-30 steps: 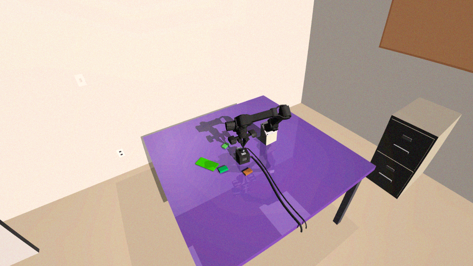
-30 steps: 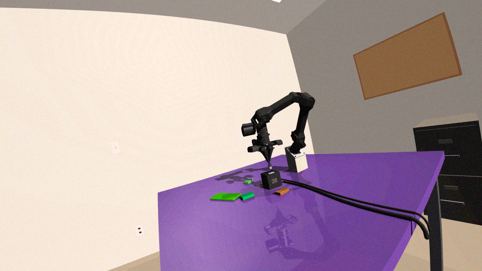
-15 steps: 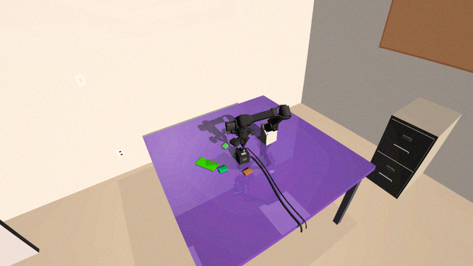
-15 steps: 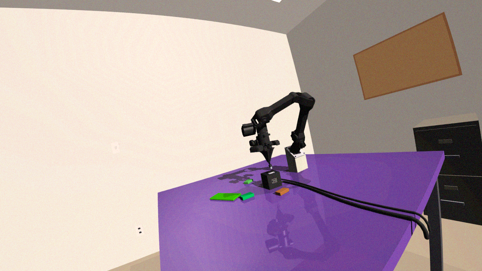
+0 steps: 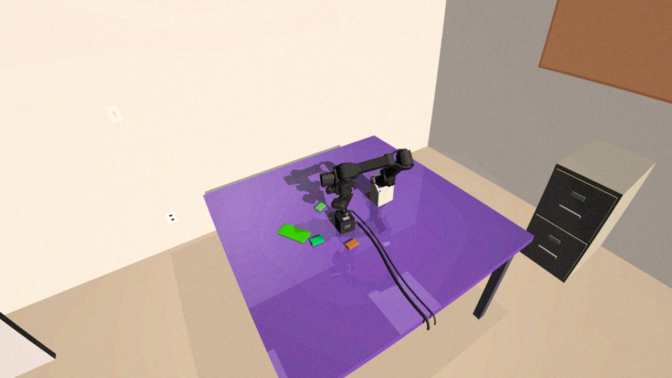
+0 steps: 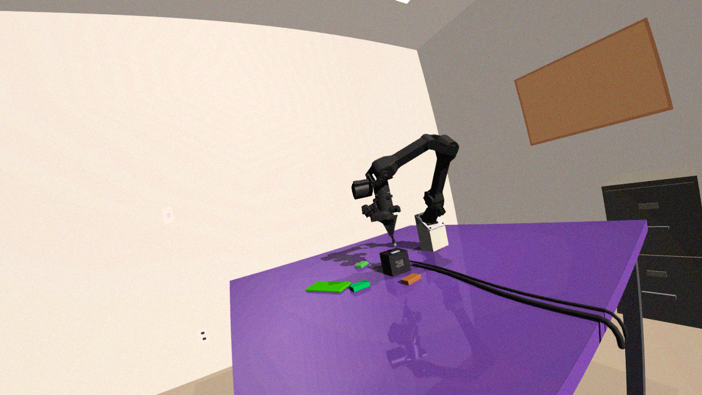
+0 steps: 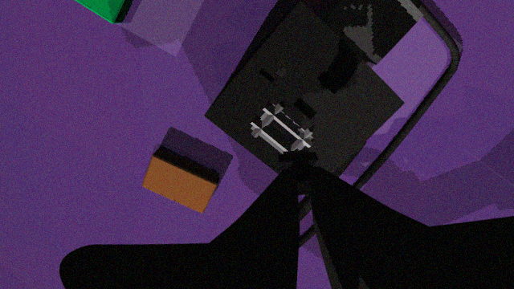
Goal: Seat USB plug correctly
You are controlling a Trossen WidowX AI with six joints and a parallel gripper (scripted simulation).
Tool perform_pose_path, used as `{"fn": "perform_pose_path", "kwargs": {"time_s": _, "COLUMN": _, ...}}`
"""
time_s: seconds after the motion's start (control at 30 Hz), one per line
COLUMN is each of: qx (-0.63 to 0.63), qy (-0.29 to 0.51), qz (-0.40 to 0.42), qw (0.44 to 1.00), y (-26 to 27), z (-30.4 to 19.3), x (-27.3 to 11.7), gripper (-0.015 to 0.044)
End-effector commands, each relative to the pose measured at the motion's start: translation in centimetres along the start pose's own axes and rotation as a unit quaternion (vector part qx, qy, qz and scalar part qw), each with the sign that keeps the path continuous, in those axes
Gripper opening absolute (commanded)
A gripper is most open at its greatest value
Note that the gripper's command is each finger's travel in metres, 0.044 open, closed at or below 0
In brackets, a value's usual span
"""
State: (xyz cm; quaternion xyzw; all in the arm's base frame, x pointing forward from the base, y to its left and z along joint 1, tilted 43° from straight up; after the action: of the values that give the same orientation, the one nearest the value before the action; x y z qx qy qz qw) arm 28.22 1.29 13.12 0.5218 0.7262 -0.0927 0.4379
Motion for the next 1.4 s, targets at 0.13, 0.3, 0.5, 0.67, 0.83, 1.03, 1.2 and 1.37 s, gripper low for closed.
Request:
{"fn": "perform_pose_path", "kwargs": {"time_s": 0.13, "qx": -0.100, "qy": 0.000, "qz": 0.000, "qw": 0.995, "y": 0.00, "z": 0.00, "x": 0.00, "gripper": 0.0000}}
{"fn": "perform_pose_path", "kwargs": {"time_s": 0.3, "qx": -0.165, "qy": 0.000, "qz": 0.000, "qw": 0.986, "y": 0.00, "z": 0.00, "x": 0.00, "gripper": 0.0000}}
{"fn": "perform_pose_path", "kwargs": {"time_s": 0.5, "qx": -0.242, "qy": 0.000, "qz": 0.000, "qw": 0.970, "y": 0.00, "z": 0.00, "x": 0.00, "gripper": 0.0000}}
{"fn": "perform_pose_path", "kwargs": {"time_s": 0.67, "qx": -0.305, "qy": 0.000, "qz": 0.000, "qw": 0.952, "y": 0.00, "z": 0.00, "x": 0.00, "gripper": 0.0000}}
{"fn": "perform_pose_path", "kwargs": {"time_s": 0.83, "qx": -0.367, "qy": 0.000, "qz": 0.000, "qw": 0.930, "y": 0.00, "z": 0.00, "x": 0.00, "gripper": 0.0000}}
{"fn": "perform_pose_path", "kwargs": {"time_s": 1.03, "qx": -0.438, "qy": 0.000, "qz": 0.000, "qw": 0.899, "y": 0.00, "z": 0.01, "x": 0.00, "gripper": 0.0000}}
{"fn": "perform_pose_path", "kwargs": {"time_s": 1.2, "qx": -0.496, "qy": 0.000, "qz": 0.000, "qw": 0.868, "y": 0.00, "z": 0.01, "x": 0.00, "gripper": 0.0000}}
{"fn": "perform_pose_path", "kwargs": {"time_s": 1.37, "qx": -0.552, "qy": 0.000, "qz": 0.000, "qw": 0.834, "y": 0.00, "z": 0.01, "x": 0.00, "gripper": 0.0000}}
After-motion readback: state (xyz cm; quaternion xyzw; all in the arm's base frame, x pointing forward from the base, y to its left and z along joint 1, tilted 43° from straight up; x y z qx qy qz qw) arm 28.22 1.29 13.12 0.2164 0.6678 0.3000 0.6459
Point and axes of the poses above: the point midway between the two fingers, 35 mm back from their tips, its own x axis out along the fingers, its own y axis across the jaws, z = x × y, the point moved 7 cm from there along -x, back along the fingers, and after that the axes turned 8 degrees about x, right-handed, at the moved point
